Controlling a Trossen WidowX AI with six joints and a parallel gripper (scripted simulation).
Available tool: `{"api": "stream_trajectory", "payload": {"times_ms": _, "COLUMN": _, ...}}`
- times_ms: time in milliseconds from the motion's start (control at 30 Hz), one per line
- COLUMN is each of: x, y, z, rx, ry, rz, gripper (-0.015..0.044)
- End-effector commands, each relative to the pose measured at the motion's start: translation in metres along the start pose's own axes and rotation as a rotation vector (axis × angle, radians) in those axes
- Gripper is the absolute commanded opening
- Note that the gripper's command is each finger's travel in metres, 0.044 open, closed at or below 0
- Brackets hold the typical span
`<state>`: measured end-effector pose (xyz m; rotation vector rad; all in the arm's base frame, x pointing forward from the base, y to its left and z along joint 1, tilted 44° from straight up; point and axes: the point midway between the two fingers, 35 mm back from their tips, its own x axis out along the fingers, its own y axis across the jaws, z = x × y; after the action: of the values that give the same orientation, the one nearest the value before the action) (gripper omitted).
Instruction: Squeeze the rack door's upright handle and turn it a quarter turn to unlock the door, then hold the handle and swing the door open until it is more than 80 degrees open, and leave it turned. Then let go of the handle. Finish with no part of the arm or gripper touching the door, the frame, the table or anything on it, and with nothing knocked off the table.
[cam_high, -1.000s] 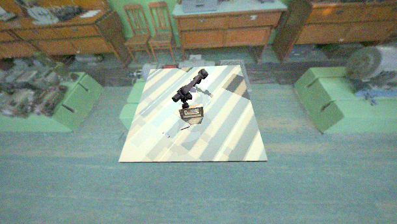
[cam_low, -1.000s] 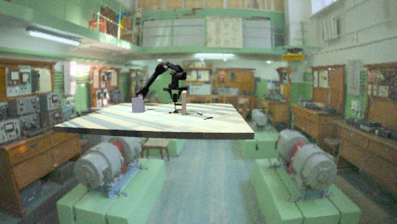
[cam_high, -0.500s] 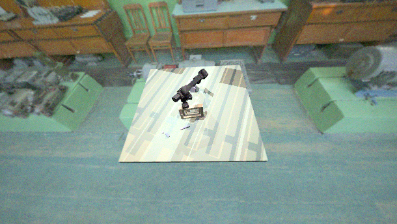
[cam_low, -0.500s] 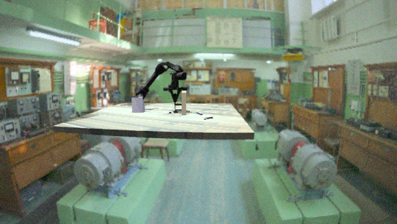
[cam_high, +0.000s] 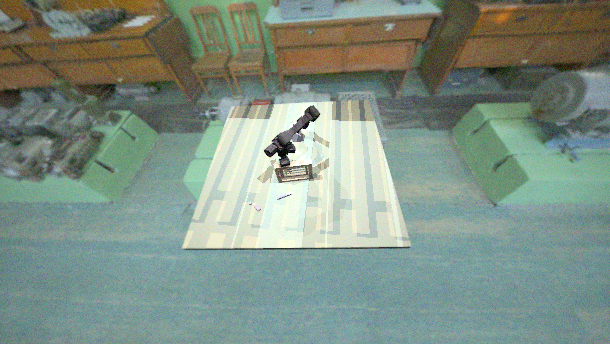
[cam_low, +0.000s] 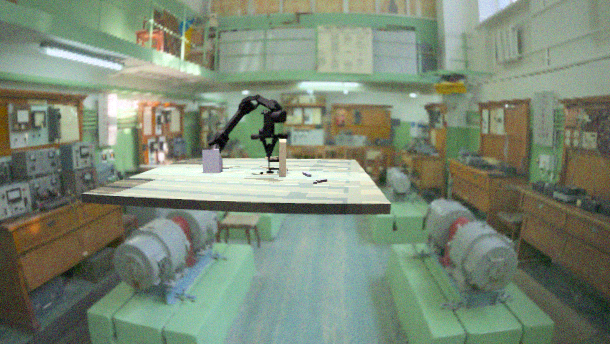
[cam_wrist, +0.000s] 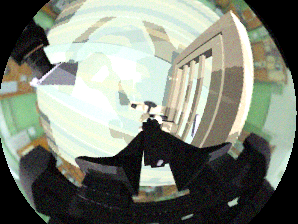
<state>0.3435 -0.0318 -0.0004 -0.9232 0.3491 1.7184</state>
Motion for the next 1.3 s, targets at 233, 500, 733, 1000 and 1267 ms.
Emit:
{"api": "stream_trajectory", "payload": {"times_ms": 233, "x": 0.000, "y": 0.005, "z": 0.003, "rx": 0.120, "ry": 0.000, "rz": -0.001, "gripper": 0.0019}}
{"api": "stream_trajectory", "payload": {"times_ms": 500, "x": 0.000, "y": 0.012, "z": 0.007, "rx": 0.299, "ry": 0.000, "rz": 0.000, "gripper": 0.0019}}
{"api": "stream_trajectory", "payload": {"times_ms": 733, "x": 0.000, "y": 0.022, "z": 0.014, "rx": 0.459, "ry": 0.000, "rz": 0.001, "gripper": 0.0019}}
{"api": "stream_trajectory", "payload": {"times_ms": 1000, "x": 0.000, "y": 0.036, "z": 0.025, "rx": 0.623, "ry": 0.000, "rz": 0.001, "gripper": 0.0019}}
{"api": "stream_trajectory", "payload": {"times_ms": 1267, "x": 0.000, "y": 0.049, "z": 0.039, "rx": 0.753, "ry": -0.001, "rz": 0.002, "gripper": 0.0019}}
